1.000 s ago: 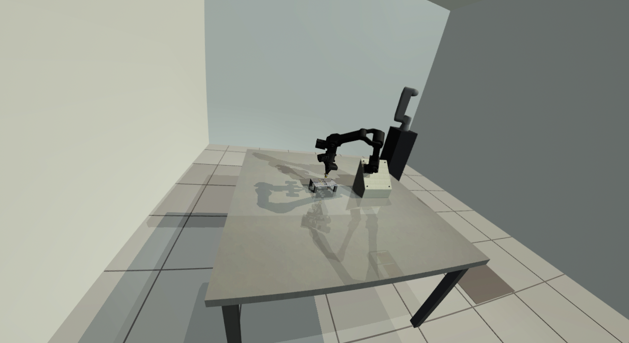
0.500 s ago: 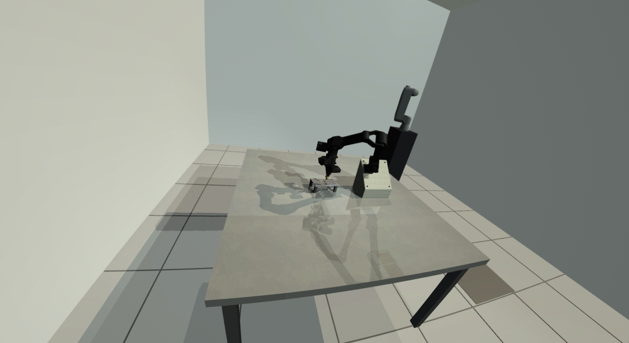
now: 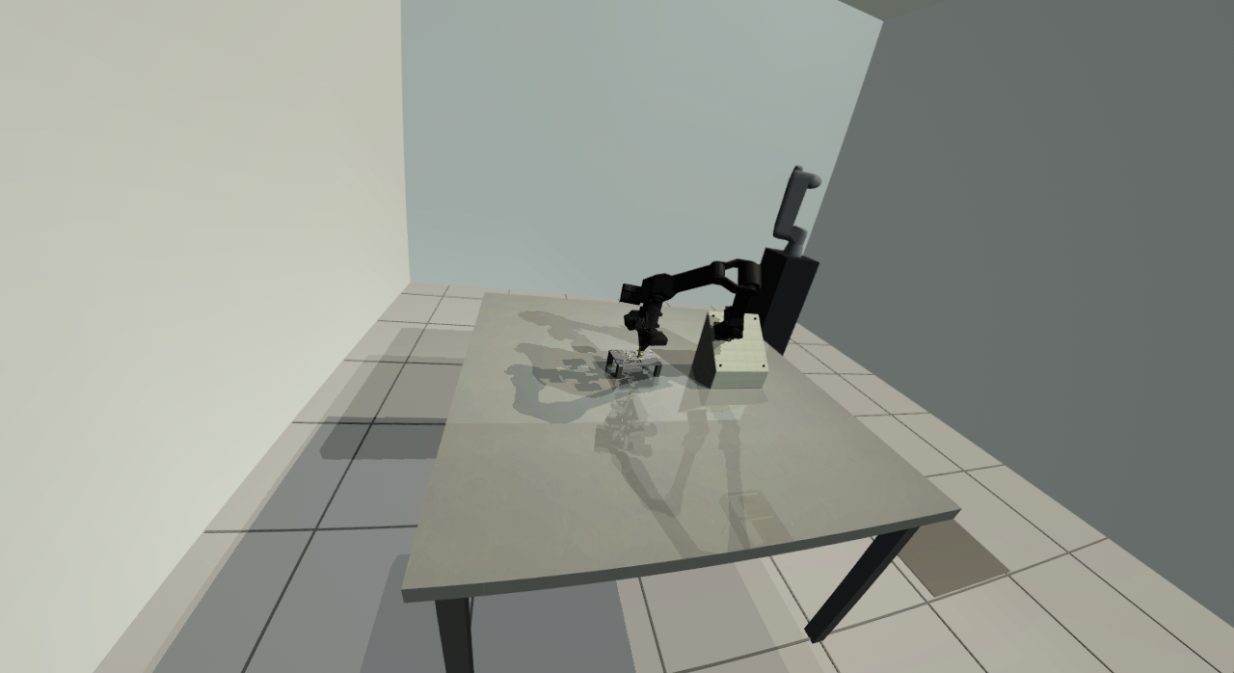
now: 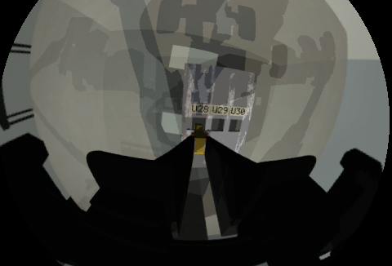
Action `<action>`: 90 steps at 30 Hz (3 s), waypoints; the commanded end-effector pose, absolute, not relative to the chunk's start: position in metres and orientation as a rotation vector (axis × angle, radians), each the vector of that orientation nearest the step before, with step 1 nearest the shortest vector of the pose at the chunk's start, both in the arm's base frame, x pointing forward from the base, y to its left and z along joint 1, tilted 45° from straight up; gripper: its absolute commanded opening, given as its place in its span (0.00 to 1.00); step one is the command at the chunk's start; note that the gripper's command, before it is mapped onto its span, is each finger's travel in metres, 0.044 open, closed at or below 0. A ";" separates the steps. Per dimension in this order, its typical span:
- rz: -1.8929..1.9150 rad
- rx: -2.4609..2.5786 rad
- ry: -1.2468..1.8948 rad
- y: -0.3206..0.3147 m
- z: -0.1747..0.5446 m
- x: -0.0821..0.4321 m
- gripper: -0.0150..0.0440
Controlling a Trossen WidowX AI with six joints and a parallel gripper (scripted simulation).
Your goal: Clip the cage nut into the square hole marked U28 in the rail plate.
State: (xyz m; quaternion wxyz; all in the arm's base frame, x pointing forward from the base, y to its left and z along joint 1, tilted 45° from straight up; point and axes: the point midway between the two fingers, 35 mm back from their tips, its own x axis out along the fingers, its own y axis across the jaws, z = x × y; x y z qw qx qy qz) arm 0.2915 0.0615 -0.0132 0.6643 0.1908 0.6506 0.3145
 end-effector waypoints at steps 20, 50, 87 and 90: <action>0.698 0.424 1.474 0.081 -0.033 0.290 0.30; 0.725 0.449 1.469 0.081 -0.035 0.290 0.30; 0.752 0.475 1.465 0.077 -0.039 0.291 0.30; 0.750 0.473 1.465 0.077 -0.039 0.291 0.30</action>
